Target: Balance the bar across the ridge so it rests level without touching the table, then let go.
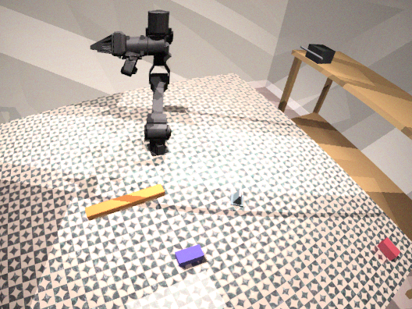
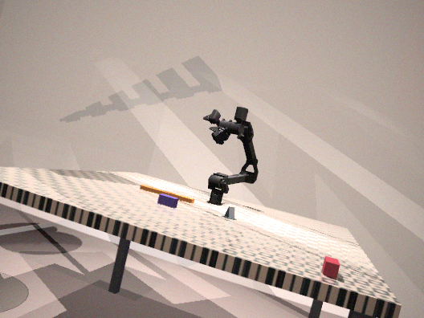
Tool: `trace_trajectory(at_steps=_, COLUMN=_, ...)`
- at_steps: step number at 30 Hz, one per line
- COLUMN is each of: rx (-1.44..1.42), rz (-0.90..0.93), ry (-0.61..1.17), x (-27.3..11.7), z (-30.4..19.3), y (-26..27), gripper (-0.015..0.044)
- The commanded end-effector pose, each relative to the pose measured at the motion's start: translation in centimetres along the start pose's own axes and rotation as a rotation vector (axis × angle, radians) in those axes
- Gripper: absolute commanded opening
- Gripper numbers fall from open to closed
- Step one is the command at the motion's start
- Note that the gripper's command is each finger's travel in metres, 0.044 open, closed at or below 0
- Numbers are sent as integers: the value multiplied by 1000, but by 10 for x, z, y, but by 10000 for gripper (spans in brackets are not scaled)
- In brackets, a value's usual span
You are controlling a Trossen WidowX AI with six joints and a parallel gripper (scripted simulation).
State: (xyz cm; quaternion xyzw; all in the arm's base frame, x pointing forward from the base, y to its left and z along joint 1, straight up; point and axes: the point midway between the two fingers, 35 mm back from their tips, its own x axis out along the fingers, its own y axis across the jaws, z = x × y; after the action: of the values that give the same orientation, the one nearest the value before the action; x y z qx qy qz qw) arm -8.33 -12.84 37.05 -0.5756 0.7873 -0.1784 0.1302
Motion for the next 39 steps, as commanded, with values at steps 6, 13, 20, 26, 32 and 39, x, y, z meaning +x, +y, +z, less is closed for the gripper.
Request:
trace_trajectory(at_steps=6, rx=-31, rz=-34, ry=-22, x=0, z=6, y=-15, gripper=315)
trace_trajectory(at_steps=13, rx=-110, rz=-109, ry=-90, x=1, z=25, y=-49, gripper=315)
trace_trajectory(at_steps=20, rx=-197, rz=-172, ry=-177, x=1, z=50, y=-80, gripper=315)
trace_trajectory(at_steps=26, rx=-267, rz=-215, ry=-265, x=1, z=75, y=-102, gripper=315)
trace_trajectory(at_steps=32, rx=-333, rz=-247, ry=-365, x=0, z=102, y=-120, gripper=315)
trace_trajectory(at_steps=39, rx=-402, rz=-268, ry=-495, x=-2, z=136, y=-136, gripper=315)
